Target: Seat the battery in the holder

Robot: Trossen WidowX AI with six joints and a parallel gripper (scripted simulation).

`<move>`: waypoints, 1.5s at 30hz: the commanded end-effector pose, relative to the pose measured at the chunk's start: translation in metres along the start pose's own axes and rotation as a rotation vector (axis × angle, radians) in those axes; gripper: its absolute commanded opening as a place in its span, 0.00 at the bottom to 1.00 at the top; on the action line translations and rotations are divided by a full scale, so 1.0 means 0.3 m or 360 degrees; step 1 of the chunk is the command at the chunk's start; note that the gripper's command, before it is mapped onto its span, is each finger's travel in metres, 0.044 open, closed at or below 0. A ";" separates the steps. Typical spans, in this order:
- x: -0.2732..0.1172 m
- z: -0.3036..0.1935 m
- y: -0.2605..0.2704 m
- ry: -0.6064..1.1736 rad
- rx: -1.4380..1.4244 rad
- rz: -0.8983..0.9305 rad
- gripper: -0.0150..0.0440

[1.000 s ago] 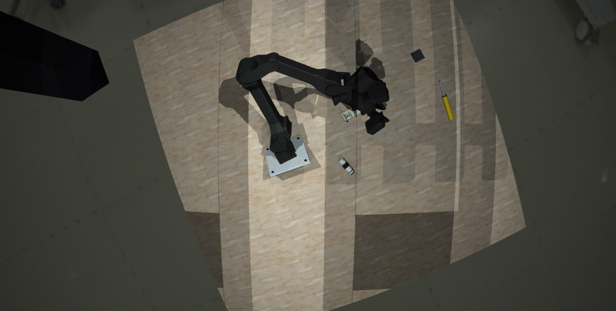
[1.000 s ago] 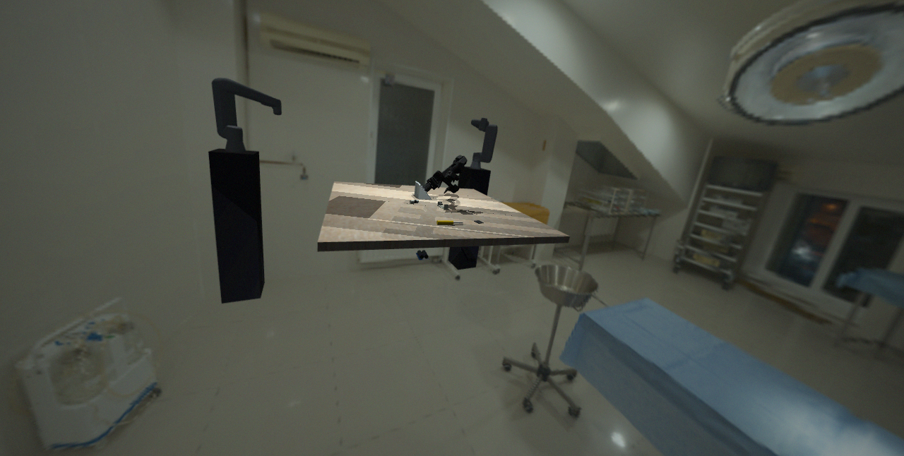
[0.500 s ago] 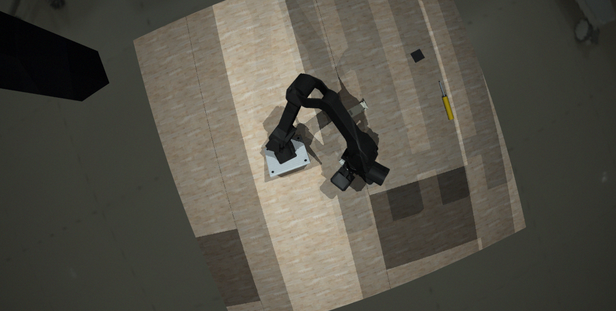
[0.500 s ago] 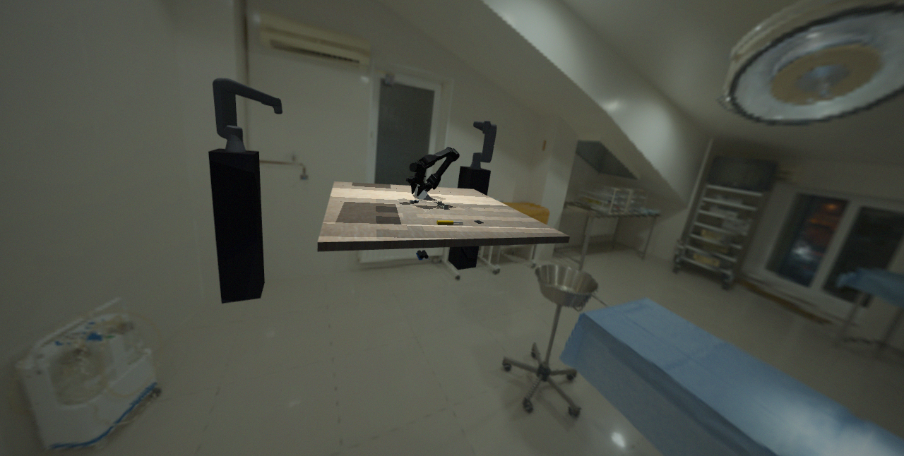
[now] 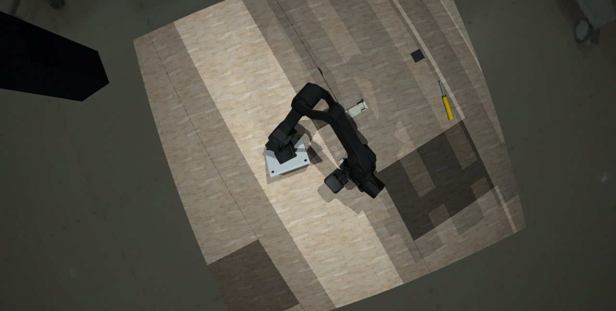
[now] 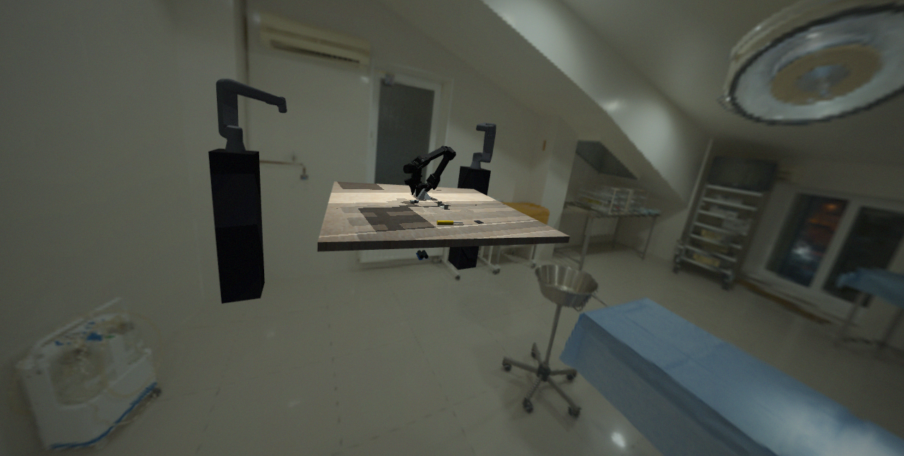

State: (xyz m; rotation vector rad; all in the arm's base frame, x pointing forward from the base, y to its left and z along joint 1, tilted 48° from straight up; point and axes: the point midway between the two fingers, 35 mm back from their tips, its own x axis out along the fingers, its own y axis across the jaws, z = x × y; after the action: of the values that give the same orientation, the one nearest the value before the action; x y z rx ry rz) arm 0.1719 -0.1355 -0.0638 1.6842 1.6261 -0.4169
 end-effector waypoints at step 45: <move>0.126 0.005 0.002 -0.0006 -0.0019 0.0029 0.37</move>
State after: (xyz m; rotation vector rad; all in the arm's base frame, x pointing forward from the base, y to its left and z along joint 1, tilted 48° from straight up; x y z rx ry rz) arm 0.1779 -0.1011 -0.0955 1.6945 1.6253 -0.4070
